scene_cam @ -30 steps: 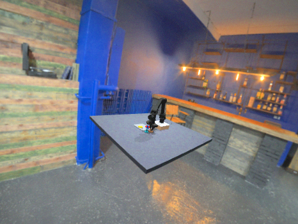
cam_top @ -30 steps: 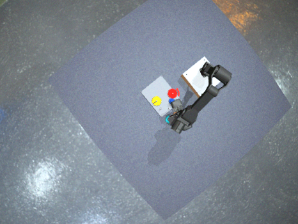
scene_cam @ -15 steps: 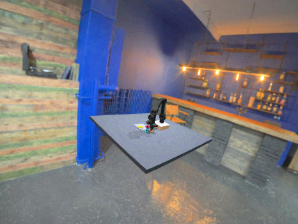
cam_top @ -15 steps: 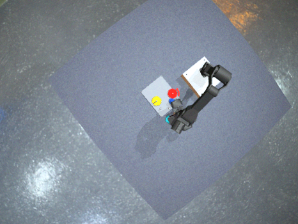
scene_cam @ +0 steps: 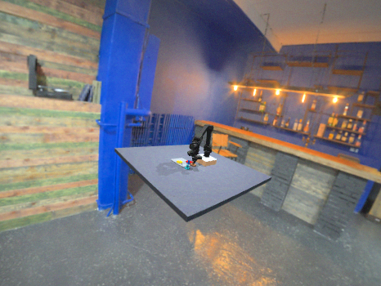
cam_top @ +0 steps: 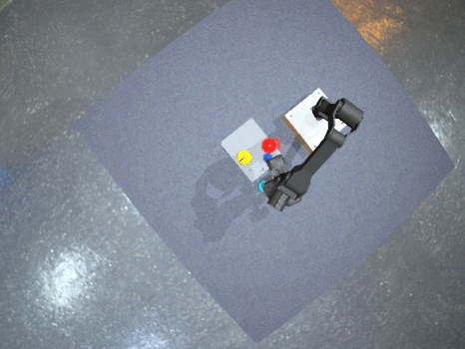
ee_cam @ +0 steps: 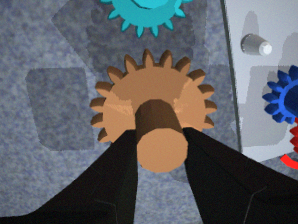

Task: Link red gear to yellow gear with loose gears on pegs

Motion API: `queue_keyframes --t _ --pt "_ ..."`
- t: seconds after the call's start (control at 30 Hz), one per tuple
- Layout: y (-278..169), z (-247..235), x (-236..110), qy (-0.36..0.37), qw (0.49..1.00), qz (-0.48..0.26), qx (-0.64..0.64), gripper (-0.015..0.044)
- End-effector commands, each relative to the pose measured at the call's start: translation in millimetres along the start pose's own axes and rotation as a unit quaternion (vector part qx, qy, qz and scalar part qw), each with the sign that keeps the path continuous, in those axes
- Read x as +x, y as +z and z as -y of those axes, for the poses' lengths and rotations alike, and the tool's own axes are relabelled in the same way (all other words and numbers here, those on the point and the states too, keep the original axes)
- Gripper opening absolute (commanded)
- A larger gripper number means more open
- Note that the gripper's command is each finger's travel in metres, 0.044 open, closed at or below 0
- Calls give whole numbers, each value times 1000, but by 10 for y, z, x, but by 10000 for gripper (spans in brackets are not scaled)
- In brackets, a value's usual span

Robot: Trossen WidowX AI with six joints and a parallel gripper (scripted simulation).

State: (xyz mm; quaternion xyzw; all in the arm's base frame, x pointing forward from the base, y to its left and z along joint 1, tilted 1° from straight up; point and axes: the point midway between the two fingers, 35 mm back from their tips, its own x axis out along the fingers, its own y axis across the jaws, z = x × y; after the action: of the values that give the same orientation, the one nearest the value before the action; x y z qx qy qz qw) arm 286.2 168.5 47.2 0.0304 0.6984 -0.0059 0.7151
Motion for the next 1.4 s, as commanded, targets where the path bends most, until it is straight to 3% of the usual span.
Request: queue_keyframes --t 0.0,1.37 --pt "23 -2 -115 0 1000 4 0 0" --pt "-43 45 -1083 1 1000 4 2 0"
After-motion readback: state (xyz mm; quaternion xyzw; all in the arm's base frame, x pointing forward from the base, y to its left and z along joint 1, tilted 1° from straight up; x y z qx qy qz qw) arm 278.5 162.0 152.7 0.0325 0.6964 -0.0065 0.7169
